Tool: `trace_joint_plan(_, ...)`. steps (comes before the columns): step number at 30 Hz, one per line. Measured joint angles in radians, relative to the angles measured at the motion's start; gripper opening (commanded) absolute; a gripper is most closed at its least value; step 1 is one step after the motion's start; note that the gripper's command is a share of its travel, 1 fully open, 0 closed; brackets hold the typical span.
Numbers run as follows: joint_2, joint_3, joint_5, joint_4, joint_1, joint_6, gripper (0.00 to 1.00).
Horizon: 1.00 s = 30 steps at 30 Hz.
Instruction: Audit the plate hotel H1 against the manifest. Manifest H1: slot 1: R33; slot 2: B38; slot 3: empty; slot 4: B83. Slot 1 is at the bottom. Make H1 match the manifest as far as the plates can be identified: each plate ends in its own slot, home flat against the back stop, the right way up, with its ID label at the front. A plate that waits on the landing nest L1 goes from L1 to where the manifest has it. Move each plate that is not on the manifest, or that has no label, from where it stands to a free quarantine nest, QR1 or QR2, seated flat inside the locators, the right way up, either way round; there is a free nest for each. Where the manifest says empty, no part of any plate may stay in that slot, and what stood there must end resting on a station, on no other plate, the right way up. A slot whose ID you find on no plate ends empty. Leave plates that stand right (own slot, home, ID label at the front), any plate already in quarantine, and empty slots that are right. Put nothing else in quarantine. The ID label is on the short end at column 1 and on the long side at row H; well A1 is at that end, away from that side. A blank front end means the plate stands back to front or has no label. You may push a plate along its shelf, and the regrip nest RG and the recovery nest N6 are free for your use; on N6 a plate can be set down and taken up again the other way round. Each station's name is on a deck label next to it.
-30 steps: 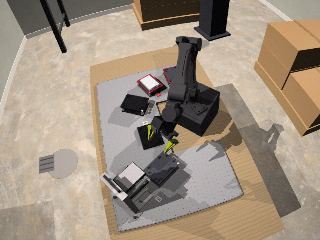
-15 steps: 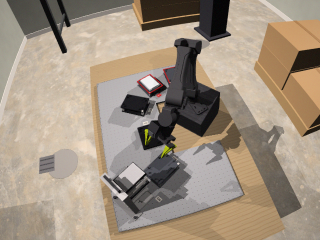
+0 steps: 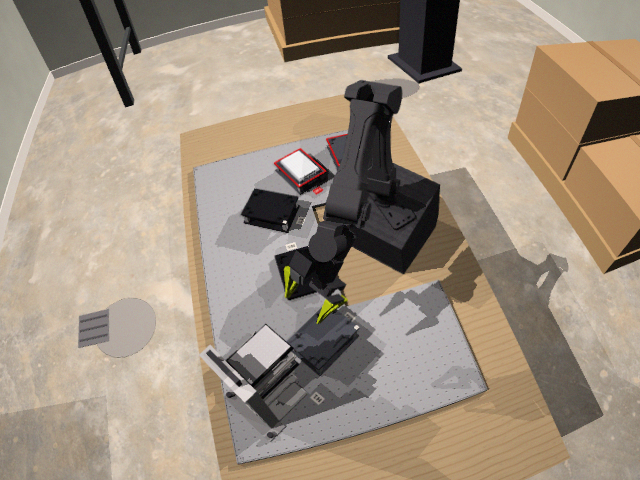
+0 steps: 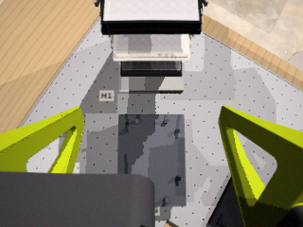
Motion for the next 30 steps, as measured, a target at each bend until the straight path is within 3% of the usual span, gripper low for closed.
trace_joint_plan(20,0.122,0.066,-0.028,0.063,-0.034,-0.018,1.00)
trace_joint_plan(30,0.121,0.066,-0.029,0.064,-0.034,-0.018,1.00)
